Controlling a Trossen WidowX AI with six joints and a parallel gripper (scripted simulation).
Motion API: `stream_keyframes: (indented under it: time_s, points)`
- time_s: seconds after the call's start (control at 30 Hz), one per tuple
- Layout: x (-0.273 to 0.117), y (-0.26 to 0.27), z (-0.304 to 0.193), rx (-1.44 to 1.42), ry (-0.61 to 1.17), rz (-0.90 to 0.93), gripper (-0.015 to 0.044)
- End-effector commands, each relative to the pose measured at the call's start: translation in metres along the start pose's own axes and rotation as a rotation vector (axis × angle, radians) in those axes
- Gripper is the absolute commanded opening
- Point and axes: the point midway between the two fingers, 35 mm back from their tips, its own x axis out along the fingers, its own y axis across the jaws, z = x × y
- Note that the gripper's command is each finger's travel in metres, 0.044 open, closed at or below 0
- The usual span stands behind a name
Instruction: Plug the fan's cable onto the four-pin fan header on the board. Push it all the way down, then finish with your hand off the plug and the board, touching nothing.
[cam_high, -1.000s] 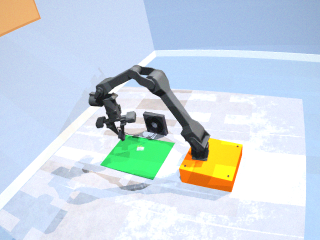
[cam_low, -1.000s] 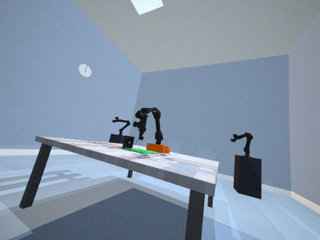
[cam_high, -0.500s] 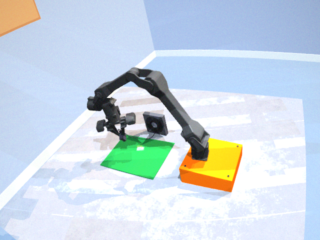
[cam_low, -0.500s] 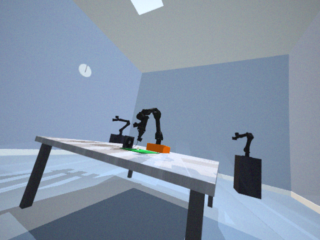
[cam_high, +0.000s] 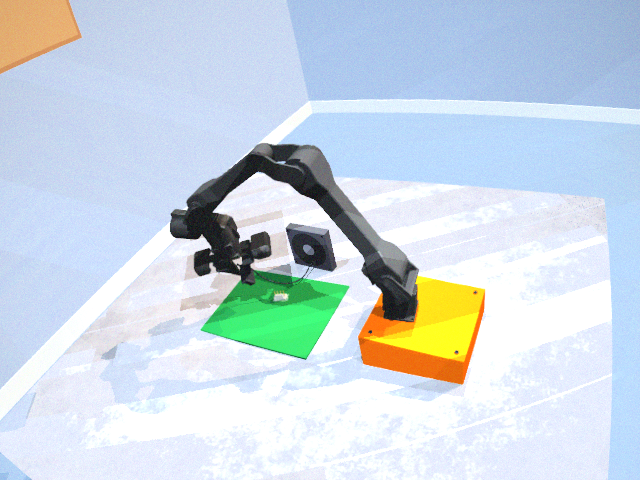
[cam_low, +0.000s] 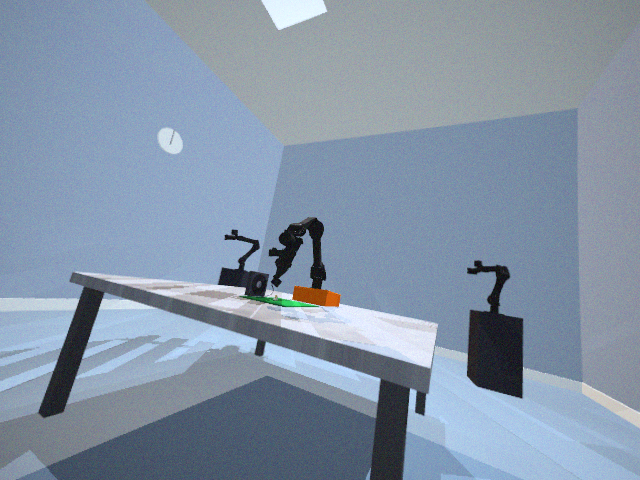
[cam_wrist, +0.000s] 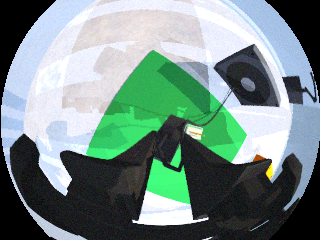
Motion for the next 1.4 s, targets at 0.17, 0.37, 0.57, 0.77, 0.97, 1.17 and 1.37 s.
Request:
stream_keyframes:
  time_s: [0.17,0.37,0.57,0.77,0.97,1.17,1.37]
  points:
    - [0.007,0.003,-0.002,-0.001,-0.129,-0.021,0.0]
    - [0.011,0.004,-0.003,-0.001,-0.212,-0.03,0.0]
    - [0.013,0.005,-0.005,0.0,-0.295,-0.036,0.0]
    - [0.015,0.006,-0.007,0.002,-0.379,-0.039,0.0]
    - [0.015,0.006,-0.009,0.006,-0.463,-0.039,0.0]
    - [0.014,0.007,-0.011,0.011,-0.547,-0.035,0.0]
    - [0.012,0.007,-0.014,0.018,-0.631,-0.028,0.0]
